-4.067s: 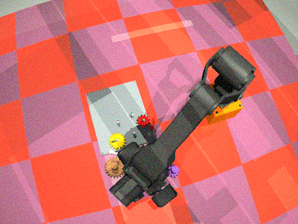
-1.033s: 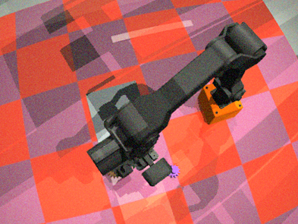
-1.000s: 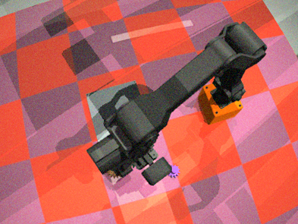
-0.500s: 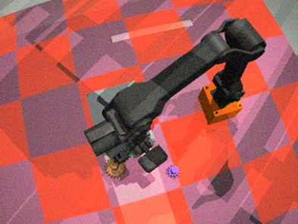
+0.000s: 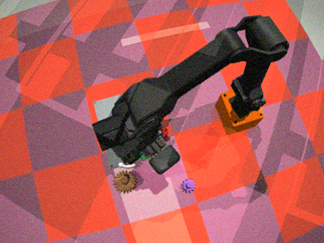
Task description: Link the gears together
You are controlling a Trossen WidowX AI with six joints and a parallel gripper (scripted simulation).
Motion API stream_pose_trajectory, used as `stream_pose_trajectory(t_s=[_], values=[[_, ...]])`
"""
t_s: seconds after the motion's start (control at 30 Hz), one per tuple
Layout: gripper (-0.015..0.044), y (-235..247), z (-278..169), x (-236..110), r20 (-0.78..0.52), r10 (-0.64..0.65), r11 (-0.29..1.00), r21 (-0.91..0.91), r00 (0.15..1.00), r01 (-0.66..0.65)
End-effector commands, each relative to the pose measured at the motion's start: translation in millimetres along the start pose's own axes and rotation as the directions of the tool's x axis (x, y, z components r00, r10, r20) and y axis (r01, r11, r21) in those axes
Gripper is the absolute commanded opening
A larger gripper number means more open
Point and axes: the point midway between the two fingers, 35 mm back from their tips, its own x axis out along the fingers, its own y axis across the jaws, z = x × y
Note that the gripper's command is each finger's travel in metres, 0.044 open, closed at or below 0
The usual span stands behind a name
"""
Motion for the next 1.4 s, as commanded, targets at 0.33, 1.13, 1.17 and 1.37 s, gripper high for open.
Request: stream_pose_trajectory(t_s=[0.33,1.13,1.17,1.37], values=[[0.0000,-18.1,-17.3,13.2,0.000,-0.005,1.000,-0.003,1.000,0.005],[0.0000,-18.3,-17.7,11.2,0.000,-0.005,1.000,-0.003,1.000,0.005],[0.0000,-18.3,-17.7,11.2,0.000,-0.005,1.000,-0.003,1.000,0.005],[0.0000,-18.3,-17.7,11.2,0.000,-0.005,1.000,-0.003,1.000,0.005]])
